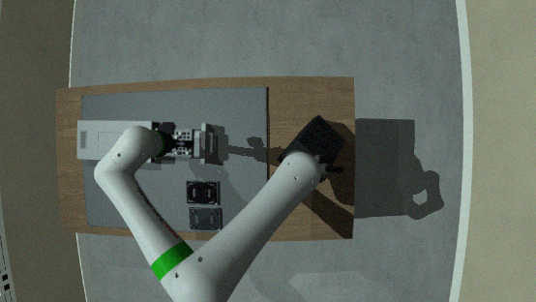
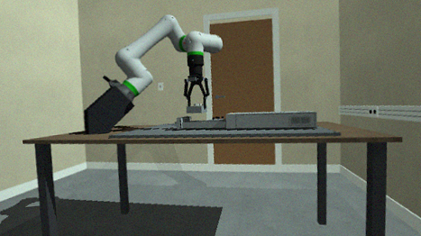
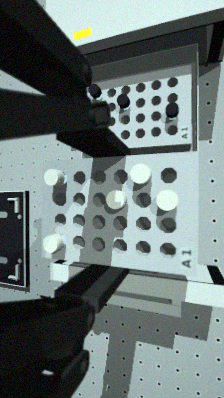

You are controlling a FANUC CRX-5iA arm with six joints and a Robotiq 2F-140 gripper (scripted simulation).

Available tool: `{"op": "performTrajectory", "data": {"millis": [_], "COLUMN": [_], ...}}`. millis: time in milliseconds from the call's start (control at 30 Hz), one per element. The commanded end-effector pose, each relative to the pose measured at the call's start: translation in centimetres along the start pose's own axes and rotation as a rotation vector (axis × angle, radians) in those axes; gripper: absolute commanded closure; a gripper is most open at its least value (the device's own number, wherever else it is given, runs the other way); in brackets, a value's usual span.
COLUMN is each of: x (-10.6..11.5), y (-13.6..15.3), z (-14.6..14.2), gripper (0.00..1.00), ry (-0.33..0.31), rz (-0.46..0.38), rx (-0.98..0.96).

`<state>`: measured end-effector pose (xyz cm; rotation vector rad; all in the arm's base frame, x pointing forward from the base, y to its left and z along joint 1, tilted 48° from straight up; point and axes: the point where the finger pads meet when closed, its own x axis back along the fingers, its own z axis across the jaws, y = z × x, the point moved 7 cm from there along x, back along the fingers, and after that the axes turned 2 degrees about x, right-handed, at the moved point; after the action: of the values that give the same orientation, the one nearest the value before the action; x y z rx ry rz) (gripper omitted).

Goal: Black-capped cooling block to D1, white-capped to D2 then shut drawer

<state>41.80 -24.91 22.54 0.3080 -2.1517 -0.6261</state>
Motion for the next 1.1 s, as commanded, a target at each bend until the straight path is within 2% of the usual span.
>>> {"op": "performTrajectory", "data": {"millis": [0,767,1067], "x": [0.4,3.2,3.2], "y": [0.0,0.0,0.0], "z": [0.0,0.0,0.0], "gripper": [0.9,0.9,0.9], "ry": [-0.001,-0.001,-0.001], "rz": [0.001,0.001,0.001], "rx": [0.0,0.0,0.0]}}
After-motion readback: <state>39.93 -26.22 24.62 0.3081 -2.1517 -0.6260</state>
